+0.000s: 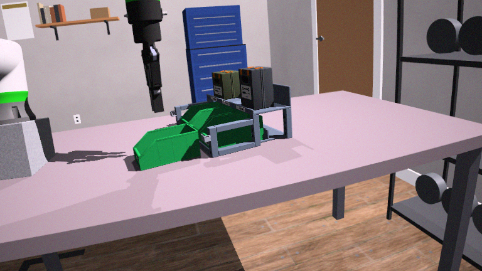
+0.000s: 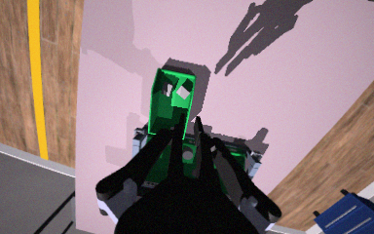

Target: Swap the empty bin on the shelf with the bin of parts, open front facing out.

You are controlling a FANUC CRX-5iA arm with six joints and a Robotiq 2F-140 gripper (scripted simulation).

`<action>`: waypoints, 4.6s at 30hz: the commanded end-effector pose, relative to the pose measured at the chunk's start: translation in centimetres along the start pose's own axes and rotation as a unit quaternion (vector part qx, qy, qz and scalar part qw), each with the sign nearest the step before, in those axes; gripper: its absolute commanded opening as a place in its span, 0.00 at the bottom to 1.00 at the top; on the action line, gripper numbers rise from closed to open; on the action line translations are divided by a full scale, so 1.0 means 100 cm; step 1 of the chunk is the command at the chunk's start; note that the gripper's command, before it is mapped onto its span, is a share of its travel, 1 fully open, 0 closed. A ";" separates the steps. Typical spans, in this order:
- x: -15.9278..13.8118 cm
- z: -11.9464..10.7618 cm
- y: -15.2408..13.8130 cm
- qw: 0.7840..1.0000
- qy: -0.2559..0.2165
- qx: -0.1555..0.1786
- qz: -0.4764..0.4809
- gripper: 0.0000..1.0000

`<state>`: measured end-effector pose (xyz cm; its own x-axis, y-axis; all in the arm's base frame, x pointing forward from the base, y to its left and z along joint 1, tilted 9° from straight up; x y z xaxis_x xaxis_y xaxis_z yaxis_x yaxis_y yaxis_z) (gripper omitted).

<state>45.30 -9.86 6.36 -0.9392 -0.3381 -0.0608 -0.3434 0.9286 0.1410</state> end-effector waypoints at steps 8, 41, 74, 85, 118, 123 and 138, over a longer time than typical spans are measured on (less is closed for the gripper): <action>0.000 0.016 0.000 1.000 -0.001 0.001 0.000 0.24; -0.001 0.042 0.000 1.000 -0.001 0.001 0.000 0.24; -0.001 0.042 -0.001 1.000 -0.001 0.001 0.000 0.24; -0.001 0.043 -0.001 1.000 -0.001 0.001 0.000 0.24; -0.001 0.079 -0.001 1.000 -0.001 0.001 0.000 0.24; -0.001 0.083 -0.001 1.000 -0.001 0.001 0.000 0.24; -0.001 0.085 -0.001 1.000 -0.001 0.001 0.000 0.24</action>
<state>45.46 -8.58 -2.13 -0.9392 -0.3380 -0.0609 -0.3434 0.9286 0.1408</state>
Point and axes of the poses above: the point where the finger pads meet when closed, its own z axis out along the fingers, its own y axis across the jaws, x = y × z, the point moved 5 cm from there along -z, back along the fingers, and after that the axes turned 7 degrees about -z, right-handed, at the moved point
